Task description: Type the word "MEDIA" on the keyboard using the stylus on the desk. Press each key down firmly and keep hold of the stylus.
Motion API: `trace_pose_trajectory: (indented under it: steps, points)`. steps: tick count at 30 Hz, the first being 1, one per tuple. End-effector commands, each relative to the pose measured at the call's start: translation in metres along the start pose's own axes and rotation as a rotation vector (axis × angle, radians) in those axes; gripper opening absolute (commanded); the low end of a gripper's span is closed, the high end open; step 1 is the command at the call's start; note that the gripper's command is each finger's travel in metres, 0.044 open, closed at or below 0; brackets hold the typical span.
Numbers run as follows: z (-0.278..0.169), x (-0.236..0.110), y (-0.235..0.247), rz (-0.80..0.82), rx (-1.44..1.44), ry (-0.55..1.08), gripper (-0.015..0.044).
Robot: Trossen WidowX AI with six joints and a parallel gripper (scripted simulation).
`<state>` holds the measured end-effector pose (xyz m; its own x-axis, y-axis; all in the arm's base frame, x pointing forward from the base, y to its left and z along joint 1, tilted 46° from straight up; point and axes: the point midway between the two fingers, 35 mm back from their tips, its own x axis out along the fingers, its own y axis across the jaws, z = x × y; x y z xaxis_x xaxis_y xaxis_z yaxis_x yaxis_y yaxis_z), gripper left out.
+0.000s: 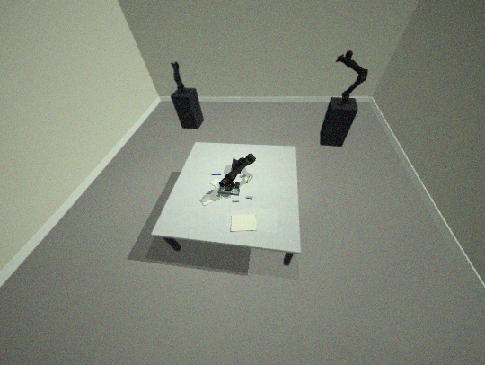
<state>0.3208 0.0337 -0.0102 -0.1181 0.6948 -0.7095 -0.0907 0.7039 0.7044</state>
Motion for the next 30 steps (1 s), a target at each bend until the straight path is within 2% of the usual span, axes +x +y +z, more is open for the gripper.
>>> trace_pose_trajectory:
  steps: [1,11,16,18,30]
  points:
    - [-0.004,0.001,-0.023,0.002,0.01,0.006,0.0]
    - [-0.004,0.001,-0.026,0.001,0.01,0.005,0.0]
    - [-0.004,0.0,-0.084,-0.003,0.009,0.005,0.0]
    - [-0.005,0.0,-0.093,-0.002,0.009,0.005,0.0]
    - [-0.014,0.0,-0.085,-0.002,0.01,0.005,0.0]
